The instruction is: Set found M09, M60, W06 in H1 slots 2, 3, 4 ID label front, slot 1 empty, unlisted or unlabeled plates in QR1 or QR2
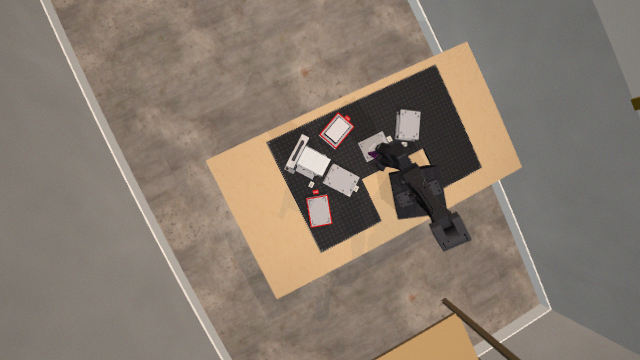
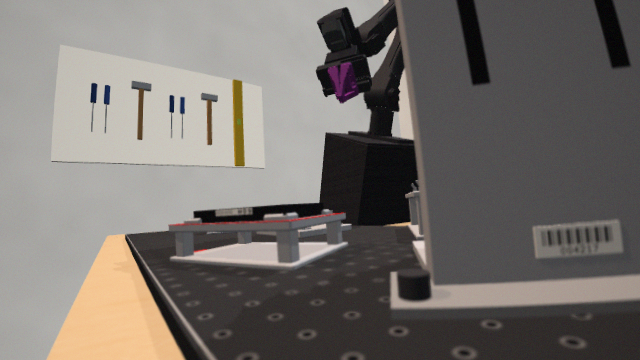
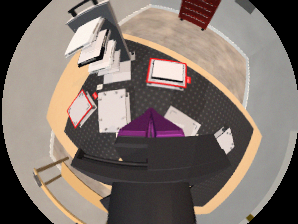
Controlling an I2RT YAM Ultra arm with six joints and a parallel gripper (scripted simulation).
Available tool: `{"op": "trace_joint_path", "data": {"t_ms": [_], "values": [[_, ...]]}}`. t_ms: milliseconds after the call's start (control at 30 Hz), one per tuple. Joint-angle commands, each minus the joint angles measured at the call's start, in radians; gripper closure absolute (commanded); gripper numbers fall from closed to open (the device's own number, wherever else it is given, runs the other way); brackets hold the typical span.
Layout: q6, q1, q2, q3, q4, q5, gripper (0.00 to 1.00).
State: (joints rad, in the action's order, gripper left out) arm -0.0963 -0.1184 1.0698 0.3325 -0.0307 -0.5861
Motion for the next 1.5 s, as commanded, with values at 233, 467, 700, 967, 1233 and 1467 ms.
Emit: {"op": "trace_joint_path", "data": {"t_ms": [233,467,700,967,1233,1467], "values": [[-0.008,-0.01,-0.019,-0.054,-0.164,-0.033,1.0],[0.051,-0.103,-0.076,-0.063,-0.149,0.045,1.0],[0.131,-0.242,-0.139,-0.066,-0.126,0.164,1.0],[0.196,-0.366,-0.185,-0.064,-0.101,0.273,1.0],[0.279,-0.541,-0.233,-0.056,-0.066,0.428,1.0],[0.351,-0.698,-0.245,-0.039,-0.043,0.568,1.0]]}}
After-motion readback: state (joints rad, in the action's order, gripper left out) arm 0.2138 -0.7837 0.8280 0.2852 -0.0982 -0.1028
